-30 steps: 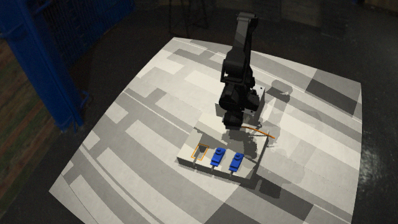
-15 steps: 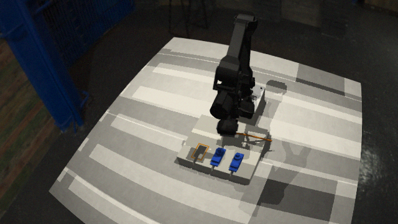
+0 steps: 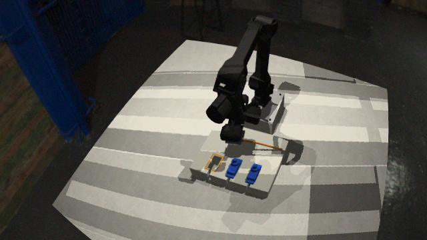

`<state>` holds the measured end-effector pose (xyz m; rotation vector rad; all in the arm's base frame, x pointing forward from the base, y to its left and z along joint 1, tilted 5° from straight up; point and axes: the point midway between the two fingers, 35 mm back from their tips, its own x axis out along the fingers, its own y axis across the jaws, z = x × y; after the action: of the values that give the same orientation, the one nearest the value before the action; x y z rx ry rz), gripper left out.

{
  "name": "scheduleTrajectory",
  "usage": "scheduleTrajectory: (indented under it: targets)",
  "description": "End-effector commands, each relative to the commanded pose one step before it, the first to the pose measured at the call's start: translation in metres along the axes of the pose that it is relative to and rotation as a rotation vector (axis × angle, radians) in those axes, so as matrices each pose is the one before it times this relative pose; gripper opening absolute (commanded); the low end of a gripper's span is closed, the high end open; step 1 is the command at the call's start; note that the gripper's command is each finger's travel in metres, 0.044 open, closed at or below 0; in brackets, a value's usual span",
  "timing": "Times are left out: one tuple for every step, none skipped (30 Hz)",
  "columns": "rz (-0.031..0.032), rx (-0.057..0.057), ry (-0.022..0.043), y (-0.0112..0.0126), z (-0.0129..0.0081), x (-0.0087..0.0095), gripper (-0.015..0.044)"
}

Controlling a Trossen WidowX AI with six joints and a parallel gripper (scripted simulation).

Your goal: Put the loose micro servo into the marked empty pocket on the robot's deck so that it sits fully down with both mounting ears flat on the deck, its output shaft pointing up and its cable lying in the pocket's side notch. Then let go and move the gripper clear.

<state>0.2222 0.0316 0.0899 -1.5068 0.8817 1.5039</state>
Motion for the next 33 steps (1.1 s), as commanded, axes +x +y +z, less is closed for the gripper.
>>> scheduleTrajectory:
  targets:
    - [-0.0119, -0.0055, 0.00017, -0.00037, -0.01262, -0.00229, 0.0]
    - [0.00012, 0.0, 0.00037, 0.00084, -0.00376, 0.0, 0.0]
    - [0.00011, 0.0, 0.00035, 0.00091, -0.00375, 0.0, 0.0]
    - [0.00012, 0.0, 0.00037, 0.00085, -0.00379, 0.0, 0.0]
    - [0.00011, 0.0, 0.00036, 0.00092, -0.00379, 0.0, 0.0]
    - [0.00011, 0.0, 0.00036, 0.00092, -0.00381, 0.0, 0.0]
    - [0.00011, 0.0, 0.00036, 0.00092, -0.00384, 0.0, 0.0]
    - [0.00009, 0.0, 0.00035, 0.0008, -0.00391, -0.00001, 0.0]
    - [0.00008, 0.0, 0.00033, 0.00088, -0.0039, 0.0, 0.0]
    - [0.00006, 0.0, 0.00026, 0.00075, -0.00311, 0.0, 0.0]
    - [0.00003, 0.0, 0.00015, 0.00048, -0.00188, 0.0, 0.0]
    - [0.00001, 0.0, 0.00005, 0.00016, -0.00063, 0.0, 0.0]
    - [0.0, 0.0057, 0.0, 0.0, 0.0, 0.0, 0.0]
    - [-0.00003, 0.0114, 0.00002, 0.0, -0.00001, -0.00001, 0.0]
    - [0.0, 0.0172, 0.0, 0.0, 0.0, 0.0, 0.0]
    - [0.0, 0.0225, 0.0, 0.0, 0.0, 0.0, 0.0]
    - [-0.00001, 0.0279, 0.0, 0.0, 0.0, 0.0, 0.0]
    - [-0.00001, 0.0324, 0.0, 0.0, 0.0, 0.0, 0.0]
    - [-0.00001, 0.0342, 0.0, 0.0, 0.0, 0.0, 0.0]
    - [-0.00001, 0.0345, 0.0, 0.0, 0.0, 0.0, 0.0]
    - [-0.00001, 0.0345, 0.0, 0.0, 0.0, 0.0, 0.0]
    - [-0.00001, 0.0345, 0.0, 0.0, 0.0, 0.0, 0.0]
    - [-0.00001, 0.0345, 0.0, 0.0, 0.0, 0.0, 0.0]
    - [-0.00001, 0.0345, 0.0, 0.0, 0.0, 0.0, 0.0]
    - [-0.00001, 0.0345, 0.0, 0.0, 0.0, 0.0, 0.0]
    - [-0.00001, 0.0345, 0.0, 0.0, 0.0, 0.0, 0.0]
    - [-0.00001, 0.0345, 0.0, 0.0, 0.0, 0.0, 0.0]
    - [-0.00001, 0.0345, 0.0, 0.0, 0.0, 0.0, 0.0]
    - [-0.00001, 0.0345, 0.0, 0.0, 0.0, 0.0, 0.0]
    - [0.00001, 0.0345, -0.00002, 0.0, 0.0, 0.0, 0.0]
    - [0.00001, 0.0345, -0.00002, 0.0, 0.0, 0.0, 0.0]
    - [-0.00001, 0.0345, 0.0, 0.0, 0.0, 0.0, 0.0]
    - [-0.00001, 0.0345, 0.0, 0.0, 0.0, 0.0, 0.0]
